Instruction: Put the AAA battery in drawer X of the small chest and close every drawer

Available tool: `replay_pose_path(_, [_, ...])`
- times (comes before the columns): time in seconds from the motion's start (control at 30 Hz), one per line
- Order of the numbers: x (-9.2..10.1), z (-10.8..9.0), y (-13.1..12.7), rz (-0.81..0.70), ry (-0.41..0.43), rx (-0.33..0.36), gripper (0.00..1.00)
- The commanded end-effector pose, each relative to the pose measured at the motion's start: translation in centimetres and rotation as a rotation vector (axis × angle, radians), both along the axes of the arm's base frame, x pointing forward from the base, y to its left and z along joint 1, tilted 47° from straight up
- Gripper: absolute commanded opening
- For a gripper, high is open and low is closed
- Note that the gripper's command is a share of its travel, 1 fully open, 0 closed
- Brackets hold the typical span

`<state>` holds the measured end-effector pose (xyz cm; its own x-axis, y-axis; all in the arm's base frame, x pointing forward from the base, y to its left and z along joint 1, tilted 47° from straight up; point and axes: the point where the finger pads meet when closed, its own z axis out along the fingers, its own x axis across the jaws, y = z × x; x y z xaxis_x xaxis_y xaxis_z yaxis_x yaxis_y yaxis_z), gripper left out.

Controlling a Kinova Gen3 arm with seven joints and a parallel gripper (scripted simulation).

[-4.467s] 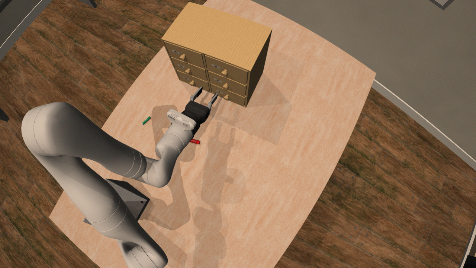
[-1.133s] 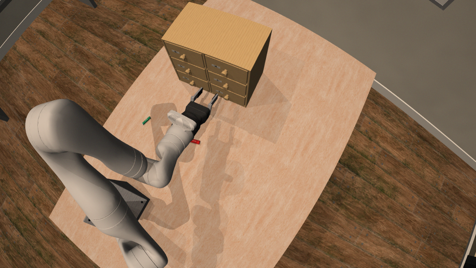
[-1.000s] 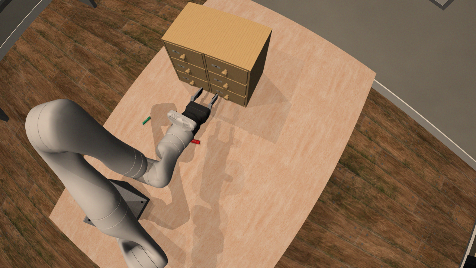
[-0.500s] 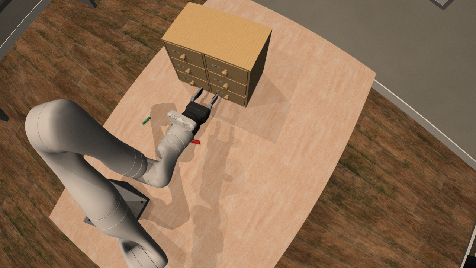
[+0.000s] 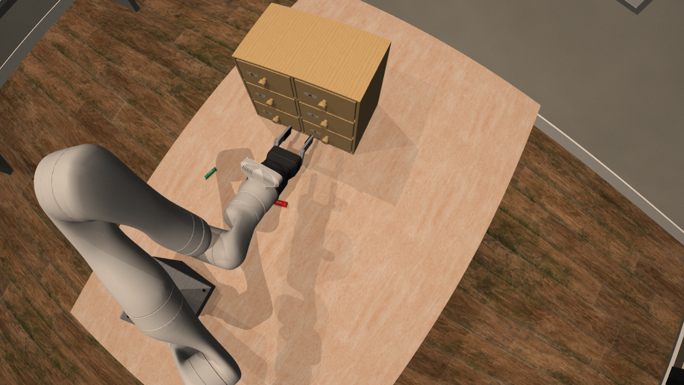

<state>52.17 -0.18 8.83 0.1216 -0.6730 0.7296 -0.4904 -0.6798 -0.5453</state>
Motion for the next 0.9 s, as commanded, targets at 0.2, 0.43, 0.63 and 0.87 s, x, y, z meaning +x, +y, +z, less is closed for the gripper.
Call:
replay_pose_path(0.2, [0.02, 0.16, 0.26, -0.002, 0.002, 0.002, 1.00])
replay_pose_path(0.43, [-0.06, 0.25, 0.34, -0.011, 0.011, 0.000, 1.00])
replay_pose_path(0.63, [-0.17, 0.34, 0.43, -0.021, 0.020, -0.001, 1.00])
replay_pose_path(0.87, [-0.27, 0.44, 0.51, -0.031, 0.030, -0.003, 1.00])
